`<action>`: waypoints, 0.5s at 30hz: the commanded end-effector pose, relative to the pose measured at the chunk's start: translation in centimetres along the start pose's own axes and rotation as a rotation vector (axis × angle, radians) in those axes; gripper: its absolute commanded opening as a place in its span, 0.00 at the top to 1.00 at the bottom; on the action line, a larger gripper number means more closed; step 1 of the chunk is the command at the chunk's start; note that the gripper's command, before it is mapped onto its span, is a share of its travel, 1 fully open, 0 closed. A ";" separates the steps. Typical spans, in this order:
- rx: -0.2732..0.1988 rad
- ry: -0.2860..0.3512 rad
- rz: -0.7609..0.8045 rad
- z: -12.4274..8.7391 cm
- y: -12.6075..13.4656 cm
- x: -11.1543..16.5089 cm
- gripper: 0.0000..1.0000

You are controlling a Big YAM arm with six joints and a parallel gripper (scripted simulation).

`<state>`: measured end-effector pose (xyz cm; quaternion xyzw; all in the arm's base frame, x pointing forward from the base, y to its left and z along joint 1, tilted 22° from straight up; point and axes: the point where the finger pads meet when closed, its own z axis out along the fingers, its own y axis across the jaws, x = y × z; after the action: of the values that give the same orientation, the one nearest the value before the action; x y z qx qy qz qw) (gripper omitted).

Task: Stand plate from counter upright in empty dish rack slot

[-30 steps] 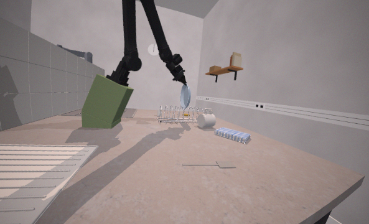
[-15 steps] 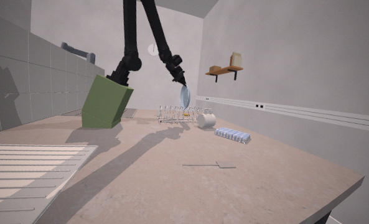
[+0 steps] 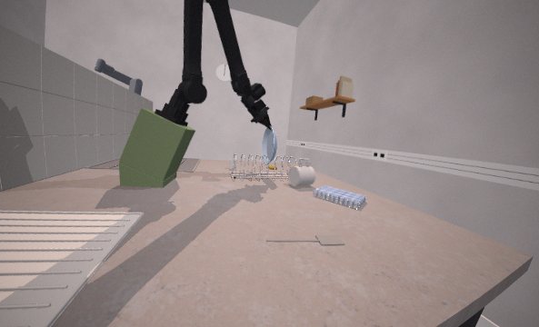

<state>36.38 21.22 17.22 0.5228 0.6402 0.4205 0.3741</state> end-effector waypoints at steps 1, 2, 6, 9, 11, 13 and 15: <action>-0.045 0.006 0.018 0.5 1.7 0.3 1.00; -0.042 0.005 0.017 0.5 1.4 0.3 1.00; -0.062 0.010 0.028 0.0 2.0 0.2 1.00; -0.061 0.009 0.029 0.4 2.1 0.3 1.00; -0.052 0.008 0.024 0.5 1.6 0.3 1.00; -0.052 0.007 0.023 0.5 1.5 0.3 1.00; -0.055 0.008 0.026 0.4 1.7 0.2 1.00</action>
<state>36.63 21.33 16.86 0.5223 0.6381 0.4239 0.3745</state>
